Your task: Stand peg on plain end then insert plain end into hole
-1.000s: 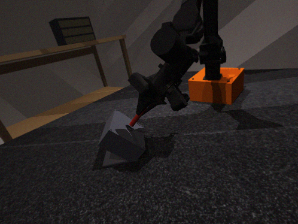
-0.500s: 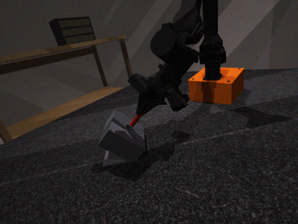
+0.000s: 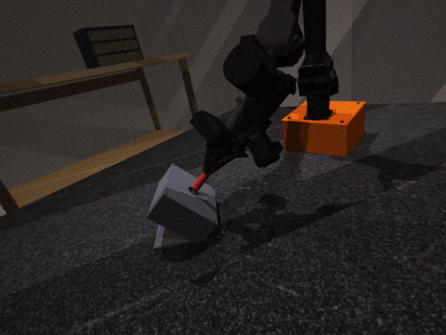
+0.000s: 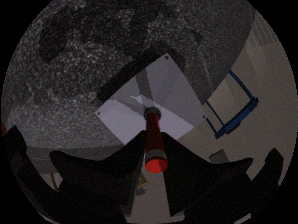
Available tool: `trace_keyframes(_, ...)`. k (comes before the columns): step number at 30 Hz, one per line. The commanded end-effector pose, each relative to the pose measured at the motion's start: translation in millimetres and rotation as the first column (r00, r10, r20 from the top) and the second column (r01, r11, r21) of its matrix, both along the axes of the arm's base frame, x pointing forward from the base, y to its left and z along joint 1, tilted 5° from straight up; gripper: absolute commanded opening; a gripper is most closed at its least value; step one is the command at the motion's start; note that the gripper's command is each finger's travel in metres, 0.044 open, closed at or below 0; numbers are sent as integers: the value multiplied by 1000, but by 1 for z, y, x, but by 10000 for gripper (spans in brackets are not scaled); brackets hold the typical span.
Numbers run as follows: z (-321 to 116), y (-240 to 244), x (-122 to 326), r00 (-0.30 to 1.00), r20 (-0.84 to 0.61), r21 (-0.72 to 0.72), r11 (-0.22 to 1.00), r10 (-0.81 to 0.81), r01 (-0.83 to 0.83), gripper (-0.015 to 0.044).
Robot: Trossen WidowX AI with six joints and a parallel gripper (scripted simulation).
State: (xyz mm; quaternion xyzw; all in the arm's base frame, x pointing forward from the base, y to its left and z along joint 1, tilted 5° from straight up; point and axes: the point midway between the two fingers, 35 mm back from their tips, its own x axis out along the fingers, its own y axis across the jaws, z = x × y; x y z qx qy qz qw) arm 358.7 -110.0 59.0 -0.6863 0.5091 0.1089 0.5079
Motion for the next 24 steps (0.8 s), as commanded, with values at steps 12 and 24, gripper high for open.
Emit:
trace_keyframes(12, -1, -3, 5, 1000, 6, 0, 1000, 3, -3, 0)
trace_keyframes(24, -4, -5, 7, 1000, 6, -1, 1000, 3, -3, 0)
